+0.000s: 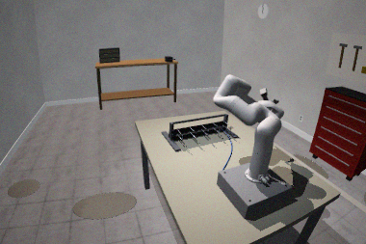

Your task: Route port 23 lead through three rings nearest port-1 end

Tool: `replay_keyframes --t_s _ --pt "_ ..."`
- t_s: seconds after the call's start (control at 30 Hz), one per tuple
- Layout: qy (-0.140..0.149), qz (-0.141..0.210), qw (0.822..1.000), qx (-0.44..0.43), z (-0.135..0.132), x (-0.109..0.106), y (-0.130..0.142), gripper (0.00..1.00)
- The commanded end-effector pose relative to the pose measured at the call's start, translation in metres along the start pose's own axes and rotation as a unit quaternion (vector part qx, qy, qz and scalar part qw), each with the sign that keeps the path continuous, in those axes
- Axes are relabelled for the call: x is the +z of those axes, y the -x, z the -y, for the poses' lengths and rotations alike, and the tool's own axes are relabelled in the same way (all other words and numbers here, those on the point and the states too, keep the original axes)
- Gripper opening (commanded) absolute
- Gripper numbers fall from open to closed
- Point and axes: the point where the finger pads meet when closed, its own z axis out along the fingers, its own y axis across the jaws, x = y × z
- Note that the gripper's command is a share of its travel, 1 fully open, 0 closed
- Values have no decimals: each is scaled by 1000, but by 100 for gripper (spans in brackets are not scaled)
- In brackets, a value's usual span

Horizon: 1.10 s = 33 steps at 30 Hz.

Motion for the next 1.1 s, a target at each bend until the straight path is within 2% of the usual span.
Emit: replay_keyframes --t_s 0.0,0.67,0.8,0.93,1.07 --pt "1 -1 1000 0 -1 0 -1 100" --pt "3 -1 1000 3 -1 0 -5 100" --pt "17 0 1000 18 -2 -2 -23 100" --pt "40 12 997 61 -3 -10 -56 100" --pt "46 18 996 77 -3 -14 -64 100"
